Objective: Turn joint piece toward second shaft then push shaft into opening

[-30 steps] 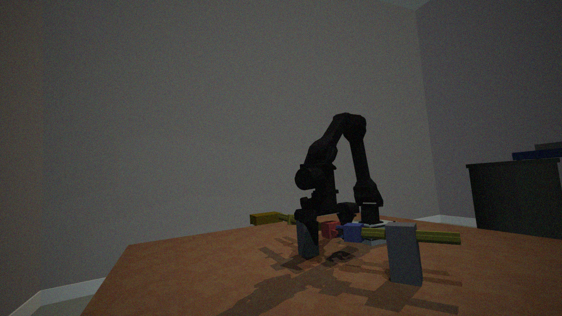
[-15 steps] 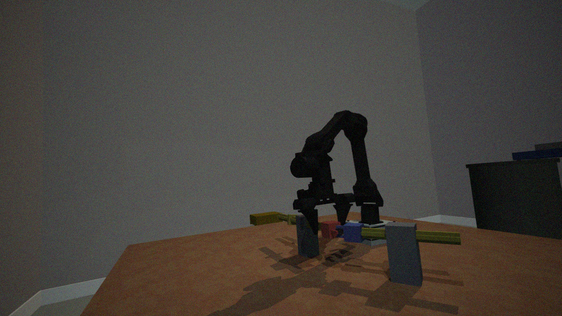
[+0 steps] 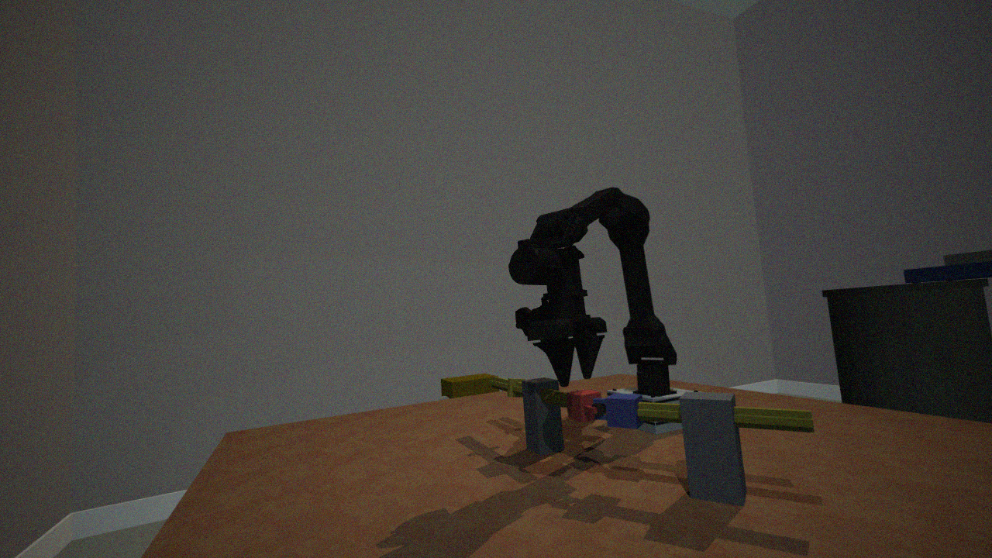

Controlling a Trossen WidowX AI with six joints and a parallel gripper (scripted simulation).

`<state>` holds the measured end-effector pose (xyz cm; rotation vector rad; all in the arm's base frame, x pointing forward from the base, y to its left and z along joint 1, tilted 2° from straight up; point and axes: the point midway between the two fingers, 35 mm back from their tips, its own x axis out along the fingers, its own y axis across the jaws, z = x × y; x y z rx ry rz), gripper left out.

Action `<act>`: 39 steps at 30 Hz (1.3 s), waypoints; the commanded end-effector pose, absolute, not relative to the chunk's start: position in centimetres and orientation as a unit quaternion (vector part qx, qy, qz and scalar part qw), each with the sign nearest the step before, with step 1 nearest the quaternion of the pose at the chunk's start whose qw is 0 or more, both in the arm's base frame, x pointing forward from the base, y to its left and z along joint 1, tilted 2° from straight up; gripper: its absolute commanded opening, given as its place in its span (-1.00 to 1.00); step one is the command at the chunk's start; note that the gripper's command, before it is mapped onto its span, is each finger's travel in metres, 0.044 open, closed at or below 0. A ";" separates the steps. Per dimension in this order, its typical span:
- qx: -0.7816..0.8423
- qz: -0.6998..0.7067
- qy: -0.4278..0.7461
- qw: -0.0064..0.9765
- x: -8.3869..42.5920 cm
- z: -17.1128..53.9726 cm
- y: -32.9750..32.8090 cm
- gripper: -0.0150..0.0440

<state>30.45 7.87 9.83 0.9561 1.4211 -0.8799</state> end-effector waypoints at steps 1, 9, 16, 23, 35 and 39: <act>0.362 -0.331 0.628 0.604 30.6 11.3 7.9 1.00; 0.270 -0.247 0.667 0.649 30.5 13.8 7.9 1.00; 0.184 -0.170 0.691 0.678 30.3 16.0 7.9 1.00; 0.096 -0.090 0.707 0.695 29.9 18.1 7.8 1.00; 0.072 -0.066 0.711 0.696 29.8 18.7 7.9 1.00; 0.109 -0.087 0.712 0.688 29.8 18.3 7.3 1.00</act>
